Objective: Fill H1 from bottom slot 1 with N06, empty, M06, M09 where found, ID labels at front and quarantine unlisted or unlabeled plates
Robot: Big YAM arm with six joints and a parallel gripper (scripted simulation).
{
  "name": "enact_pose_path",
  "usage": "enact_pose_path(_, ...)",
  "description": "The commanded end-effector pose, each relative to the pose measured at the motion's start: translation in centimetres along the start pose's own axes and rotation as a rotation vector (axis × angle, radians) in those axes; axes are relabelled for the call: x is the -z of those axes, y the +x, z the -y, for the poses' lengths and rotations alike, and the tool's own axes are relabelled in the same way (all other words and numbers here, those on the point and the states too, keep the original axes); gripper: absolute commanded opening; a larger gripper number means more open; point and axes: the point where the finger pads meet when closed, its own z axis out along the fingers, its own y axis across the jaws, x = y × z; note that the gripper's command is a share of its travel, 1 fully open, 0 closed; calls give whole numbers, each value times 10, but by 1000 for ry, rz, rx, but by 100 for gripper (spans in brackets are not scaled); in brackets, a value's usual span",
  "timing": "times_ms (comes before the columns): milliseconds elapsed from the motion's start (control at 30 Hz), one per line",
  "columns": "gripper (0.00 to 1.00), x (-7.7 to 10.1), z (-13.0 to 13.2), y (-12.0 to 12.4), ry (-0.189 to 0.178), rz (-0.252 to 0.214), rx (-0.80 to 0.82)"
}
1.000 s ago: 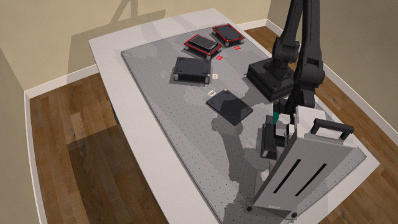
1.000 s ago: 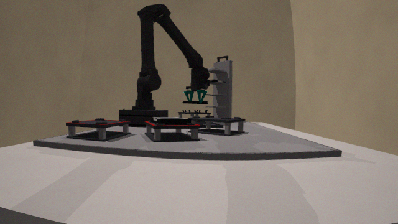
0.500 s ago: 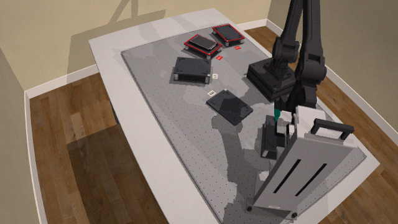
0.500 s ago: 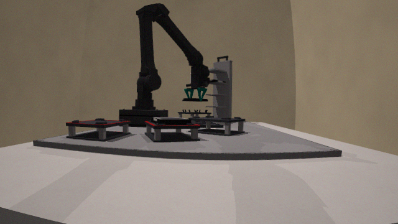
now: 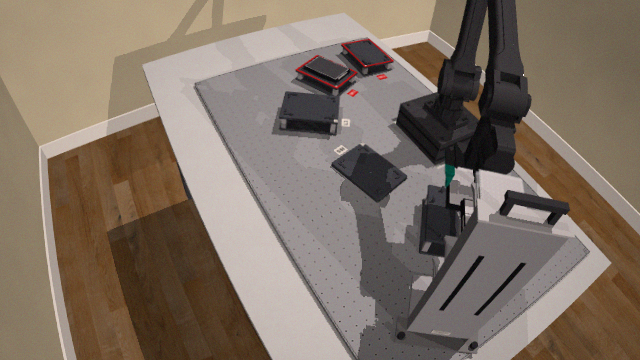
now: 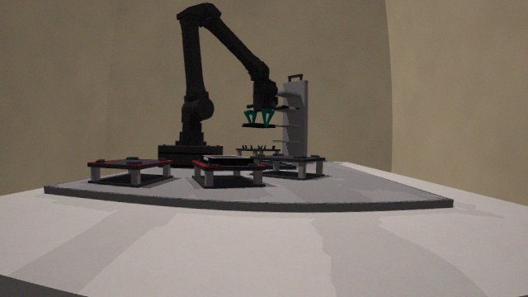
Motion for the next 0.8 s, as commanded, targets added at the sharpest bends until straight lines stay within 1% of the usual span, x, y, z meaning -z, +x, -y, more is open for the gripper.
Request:
enact_pose_path(0,86,37,2,-24,-2,76,-10)
enact_pose_path(100,86,37,2,-23,-1,53,-11)
enact_pose_path(167,86,51,2,-23,-2,77,-10)
enact_pose_path(200,86,54,2,-23,-2,77,-10)
enact_pose_path(267,86,54,2,-23,-2,77,-10)
enact_pose_path(300,86,34,2,-11,0,14,-11)
enact_pose_path(333,86,48,2,-23,-1,45,-11)
enact_pose_path(367,86,53,2,-23,-1,51,-11)
enact_pose_path(400,86,65,2,-22,-2,77,-11)
enact_pose_path(533,86,76,2,-21,-2,78,-11)
enact_pose_path(600,86,73,2,-22,-1,55,-11)
enact_pose_path(633,86,76,2,-22,-1,53,-11)
enact_pose_path(700,86,89,2,-20,-2,76,-11)
enact_pose_path(767,86,96,2,-20,-2,79,-10)
